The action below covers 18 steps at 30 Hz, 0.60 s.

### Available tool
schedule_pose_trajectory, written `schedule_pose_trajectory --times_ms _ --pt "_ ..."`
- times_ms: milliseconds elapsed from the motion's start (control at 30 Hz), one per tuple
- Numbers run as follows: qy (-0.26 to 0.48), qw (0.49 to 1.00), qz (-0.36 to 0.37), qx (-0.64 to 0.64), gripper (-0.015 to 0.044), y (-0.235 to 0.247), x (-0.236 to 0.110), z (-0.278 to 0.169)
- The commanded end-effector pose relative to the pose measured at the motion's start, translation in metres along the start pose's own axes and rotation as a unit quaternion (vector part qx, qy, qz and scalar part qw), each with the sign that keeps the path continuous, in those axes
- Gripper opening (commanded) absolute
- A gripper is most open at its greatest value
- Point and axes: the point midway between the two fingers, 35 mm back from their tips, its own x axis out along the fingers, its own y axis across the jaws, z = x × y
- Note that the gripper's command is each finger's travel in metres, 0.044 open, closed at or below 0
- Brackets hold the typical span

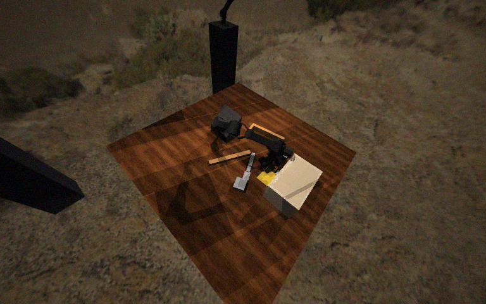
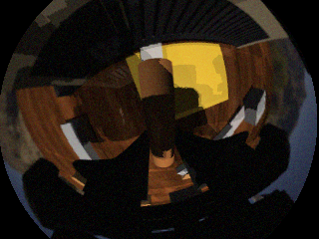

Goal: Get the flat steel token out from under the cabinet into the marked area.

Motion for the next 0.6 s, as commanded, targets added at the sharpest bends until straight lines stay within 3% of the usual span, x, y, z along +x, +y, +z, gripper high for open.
schedule_pose_trajectory --times_ms 0,567 --pt "0.002 1.0 -0.001 0.003 0.0 -0.009 0.001 -0.0001" --pt "0.002 1.0 -0.001 0.003 0.0 -0.0137 0.0016 -0.0052"
